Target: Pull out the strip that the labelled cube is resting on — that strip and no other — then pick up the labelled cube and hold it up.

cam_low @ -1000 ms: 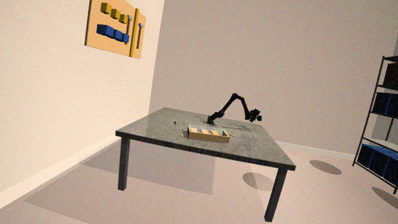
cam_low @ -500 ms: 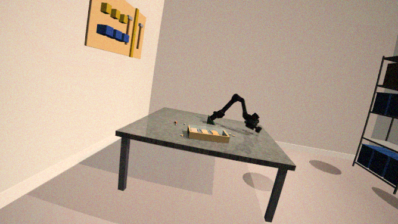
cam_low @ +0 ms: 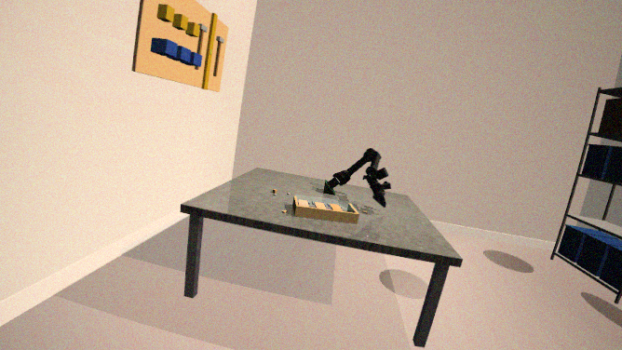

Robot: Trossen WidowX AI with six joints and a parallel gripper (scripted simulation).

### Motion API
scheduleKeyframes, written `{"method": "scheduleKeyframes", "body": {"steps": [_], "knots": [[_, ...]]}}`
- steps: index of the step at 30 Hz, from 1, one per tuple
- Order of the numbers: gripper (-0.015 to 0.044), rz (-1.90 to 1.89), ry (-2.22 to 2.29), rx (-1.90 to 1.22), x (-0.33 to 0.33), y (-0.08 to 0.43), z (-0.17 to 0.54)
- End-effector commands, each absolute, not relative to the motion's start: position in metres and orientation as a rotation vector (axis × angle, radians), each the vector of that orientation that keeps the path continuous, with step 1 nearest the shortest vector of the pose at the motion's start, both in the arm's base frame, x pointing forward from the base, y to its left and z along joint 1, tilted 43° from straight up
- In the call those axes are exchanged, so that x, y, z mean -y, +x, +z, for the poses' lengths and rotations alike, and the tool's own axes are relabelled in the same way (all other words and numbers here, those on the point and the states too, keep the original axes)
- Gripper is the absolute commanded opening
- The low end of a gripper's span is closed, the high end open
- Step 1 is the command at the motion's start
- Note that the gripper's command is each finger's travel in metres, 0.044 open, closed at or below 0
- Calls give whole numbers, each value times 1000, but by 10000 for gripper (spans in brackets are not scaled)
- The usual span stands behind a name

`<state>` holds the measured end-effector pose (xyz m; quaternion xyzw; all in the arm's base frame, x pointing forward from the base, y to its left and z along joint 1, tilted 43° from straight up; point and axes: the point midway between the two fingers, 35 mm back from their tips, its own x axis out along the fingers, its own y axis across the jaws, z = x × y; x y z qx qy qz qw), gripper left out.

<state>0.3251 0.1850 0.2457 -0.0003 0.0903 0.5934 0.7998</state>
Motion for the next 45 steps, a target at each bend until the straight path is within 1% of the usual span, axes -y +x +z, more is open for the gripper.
{"method": "scheduleKeyframes", "body": {"steps": [1,6,10,15,20,22,44,45], "knots": [[400,1057,114,-320,-121,352,217],[400,795,256,-423,-39,367,190],[400,581,383,-484,27,363,167],[400,325,564,-539,102,339,139],[400,86,755,-564,164,300,113],[400,56,780,-565,171,294,110],[400,56,780,-565,171,294,110],[374,57,779,-568,171,295,110]]}}
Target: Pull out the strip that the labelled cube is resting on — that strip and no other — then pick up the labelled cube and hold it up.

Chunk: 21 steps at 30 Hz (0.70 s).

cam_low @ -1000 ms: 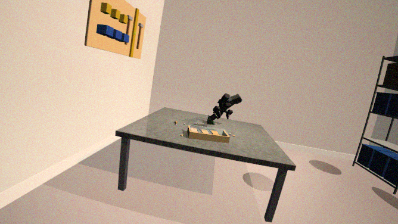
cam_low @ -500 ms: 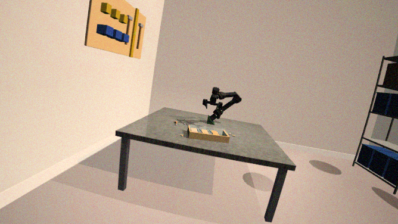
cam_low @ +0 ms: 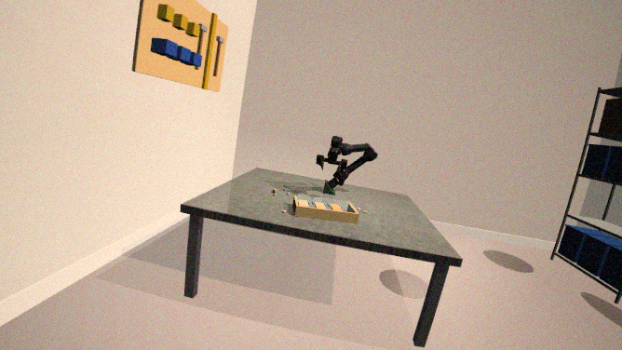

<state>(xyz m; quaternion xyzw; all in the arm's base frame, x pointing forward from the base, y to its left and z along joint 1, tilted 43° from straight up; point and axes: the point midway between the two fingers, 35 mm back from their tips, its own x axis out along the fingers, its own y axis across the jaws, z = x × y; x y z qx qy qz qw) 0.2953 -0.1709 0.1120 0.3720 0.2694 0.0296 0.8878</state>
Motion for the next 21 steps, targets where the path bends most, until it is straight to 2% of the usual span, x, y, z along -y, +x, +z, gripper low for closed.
{"method": "scheduleKeyframes", "body": {"steps": [1,14,21], "knots": [[347,60,777,-577,171,297,109],[6,291,619,-1032,156,358,51],[0,524,541,-1293,131,369,24]]}}
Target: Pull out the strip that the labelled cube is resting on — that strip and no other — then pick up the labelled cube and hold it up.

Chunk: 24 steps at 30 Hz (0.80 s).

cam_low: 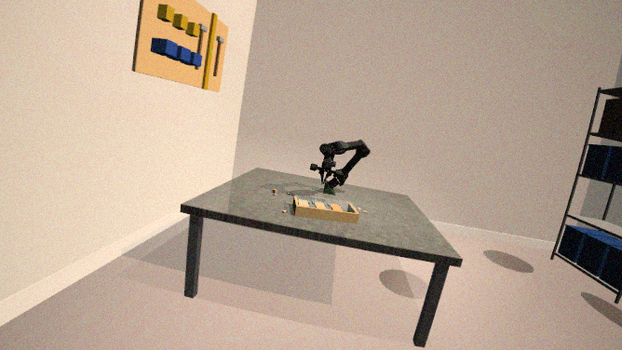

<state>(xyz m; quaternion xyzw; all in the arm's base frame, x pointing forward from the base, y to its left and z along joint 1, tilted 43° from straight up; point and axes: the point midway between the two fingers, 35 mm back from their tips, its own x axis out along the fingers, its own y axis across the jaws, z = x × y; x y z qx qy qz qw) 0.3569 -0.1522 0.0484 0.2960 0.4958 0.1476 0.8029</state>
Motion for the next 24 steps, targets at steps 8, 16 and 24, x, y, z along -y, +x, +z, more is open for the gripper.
{"method": "scheduleKeyframes", "body": {"steps": [8,16,24], "knots": [[0,620,518,-1374,122,366,15],[0,620,518,-1374,122,366,15],[0,620,517,-1373,114,369,6]]}}
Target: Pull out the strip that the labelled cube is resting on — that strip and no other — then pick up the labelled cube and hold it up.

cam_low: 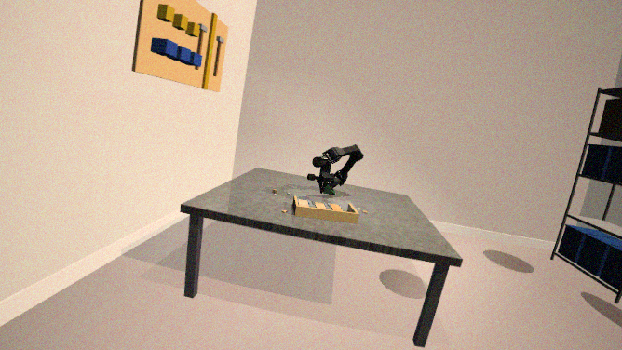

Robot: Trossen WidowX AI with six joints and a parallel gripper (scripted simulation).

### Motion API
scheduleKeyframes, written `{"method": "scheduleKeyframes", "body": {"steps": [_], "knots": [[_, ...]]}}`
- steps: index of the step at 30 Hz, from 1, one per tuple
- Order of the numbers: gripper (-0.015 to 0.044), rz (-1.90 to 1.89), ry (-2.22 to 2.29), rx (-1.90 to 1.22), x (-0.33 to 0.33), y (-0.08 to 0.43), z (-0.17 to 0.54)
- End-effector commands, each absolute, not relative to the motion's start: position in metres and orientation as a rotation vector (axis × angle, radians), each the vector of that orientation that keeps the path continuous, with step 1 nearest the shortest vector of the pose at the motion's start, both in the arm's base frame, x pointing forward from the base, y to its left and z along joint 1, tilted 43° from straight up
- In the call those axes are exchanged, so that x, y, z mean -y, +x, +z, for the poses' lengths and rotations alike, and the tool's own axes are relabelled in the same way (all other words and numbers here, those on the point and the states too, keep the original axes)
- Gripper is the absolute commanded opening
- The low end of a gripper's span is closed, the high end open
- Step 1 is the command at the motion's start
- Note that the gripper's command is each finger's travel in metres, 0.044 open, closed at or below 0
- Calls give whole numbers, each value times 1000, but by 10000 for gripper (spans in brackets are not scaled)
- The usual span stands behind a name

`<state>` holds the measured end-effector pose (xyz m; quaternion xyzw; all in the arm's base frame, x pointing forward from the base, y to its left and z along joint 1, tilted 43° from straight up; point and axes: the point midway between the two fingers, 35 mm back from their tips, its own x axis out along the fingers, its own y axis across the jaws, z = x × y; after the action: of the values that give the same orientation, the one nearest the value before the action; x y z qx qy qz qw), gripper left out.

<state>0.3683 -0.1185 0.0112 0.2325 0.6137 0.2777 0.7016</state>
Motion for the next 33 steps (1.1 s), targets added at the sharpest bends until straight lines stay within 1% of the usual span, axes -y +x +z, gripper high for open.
{"method": "scheduleKeyframes", "body": {"steps": [1,33], "knots": [[0,620,517,-1373,113,369,5],[0,622,519,-1372,77,376,-32]]}}
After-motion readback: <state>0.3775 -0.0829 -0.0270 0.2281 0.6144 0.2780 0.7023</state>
